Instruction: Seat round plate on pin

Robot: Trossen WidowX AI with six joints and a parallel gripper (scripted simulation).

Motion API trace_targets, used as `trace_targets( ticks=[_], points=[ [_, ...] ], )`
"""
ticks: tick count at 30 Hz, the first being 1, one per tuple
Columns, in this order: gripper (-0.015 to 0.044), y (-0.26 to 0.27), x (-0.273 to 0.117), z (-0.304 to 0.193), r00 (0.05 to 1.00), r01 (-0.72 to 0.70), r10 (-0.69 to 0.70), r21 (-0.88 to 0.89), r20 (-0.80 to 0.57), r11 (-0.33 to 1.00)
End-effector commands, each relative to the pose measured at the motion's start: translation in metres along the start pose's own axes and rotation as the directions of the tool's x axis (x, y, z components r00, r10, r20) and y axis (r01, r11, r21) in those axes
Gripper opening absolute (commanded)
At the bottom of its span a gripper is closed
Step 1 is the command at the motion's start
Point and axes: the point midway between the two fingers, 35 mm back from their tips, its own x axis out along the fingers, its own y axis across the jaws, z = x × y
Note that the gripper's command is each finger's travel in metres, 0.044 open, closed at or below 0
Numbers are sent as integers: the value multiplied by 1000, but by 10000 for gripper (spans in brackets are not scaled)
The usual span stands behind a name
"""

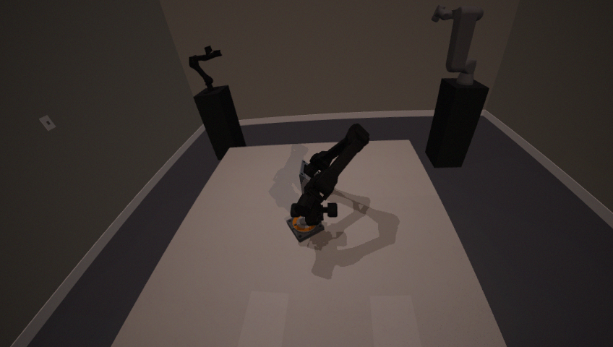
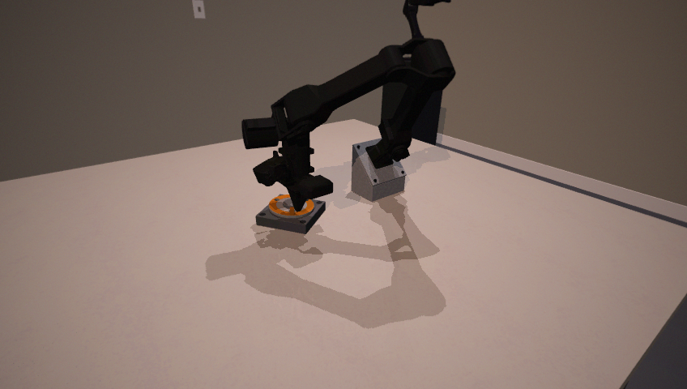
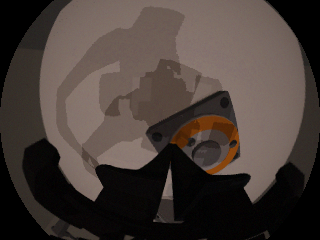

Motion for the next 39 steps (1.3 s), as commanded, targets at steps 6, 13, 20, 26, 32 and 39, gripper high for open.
trace_targets(
  ticks=[6,13,20,26,32,39],
  points=[
    [0,-5,3,12,1000,-3,3,5,-2,1000],
    [0,-10,3,18,1000,-3,3,5,-2,1000],
    [0,-15,3,23,1000,-3,3,5,-1,1000],
    [0,-21,2,28,1000,-3,3,4,-1,1000],
    [0,-26,2,31,1000,-2,2,4,-1,1000],
    [0,-32,1,34,1000,-2,2,4,-1,1000]
  ],
)
